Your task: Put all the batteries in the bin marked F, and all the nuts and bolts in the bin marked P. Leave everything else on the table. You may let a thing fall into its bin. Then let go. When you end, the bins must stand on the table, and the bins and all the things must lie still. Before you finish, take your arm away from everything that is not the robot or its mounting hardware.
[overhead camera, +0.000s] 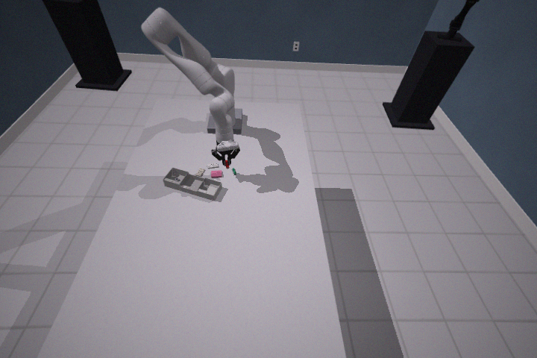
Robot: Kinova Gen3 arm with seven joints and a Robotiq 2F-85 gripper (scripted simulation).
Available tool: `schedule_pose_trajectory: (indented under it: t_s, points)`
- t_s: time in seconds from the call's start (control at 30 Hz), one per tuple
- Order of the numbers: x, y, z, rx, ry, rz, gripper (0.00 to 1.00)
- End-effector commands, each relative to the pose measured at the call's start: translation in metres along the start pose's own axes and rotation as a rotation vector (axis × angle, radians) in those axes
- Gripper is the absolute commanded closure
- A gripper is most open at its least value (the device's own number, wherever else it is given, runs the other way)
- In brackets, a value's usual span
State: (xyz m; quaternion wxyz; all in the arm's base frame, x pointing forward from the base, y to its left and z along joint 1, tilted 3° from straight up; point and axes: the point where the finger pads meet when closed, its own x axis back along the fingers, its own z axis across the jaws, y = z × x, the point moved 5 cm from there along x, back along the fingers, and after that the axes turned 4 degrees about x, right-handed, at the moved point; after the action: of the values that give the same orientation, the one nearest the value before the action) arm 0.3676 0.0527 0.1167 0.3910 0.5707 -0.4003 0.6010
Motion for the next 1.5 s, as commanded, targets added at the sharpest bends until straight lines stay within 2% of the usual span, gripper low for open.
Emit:
schedule_pose_trajectory:
  t_s: [0.0, 0.3, 0.4, 0.87, 0.93, 1.43, 1.47]
  points:
    - [0.000, -0.003, 0.023, -0.033, -0.001, 0.002, 0.91]
    - [0.000, -0.012, 0.076, -0.033, -0.001, 0.002, 0.91]
    - [0.000, -0.013, 0.082, -0.033, -0.001, 0.002, 0.91]
    - [0.000, -0.026, 0.165, -0.733, -0.002, 0.002, 0.91]
    - [0.000, -0.026, 0.165, -0.733, -0.002, 0.002, 0.91]
    - [0.000, -0.026, 0.165, -1.483, -0.002, 0.001, 0.91]
    - [0.000, -0.026, 0.165, -1.483, -0.002, 0.001, 0.91]
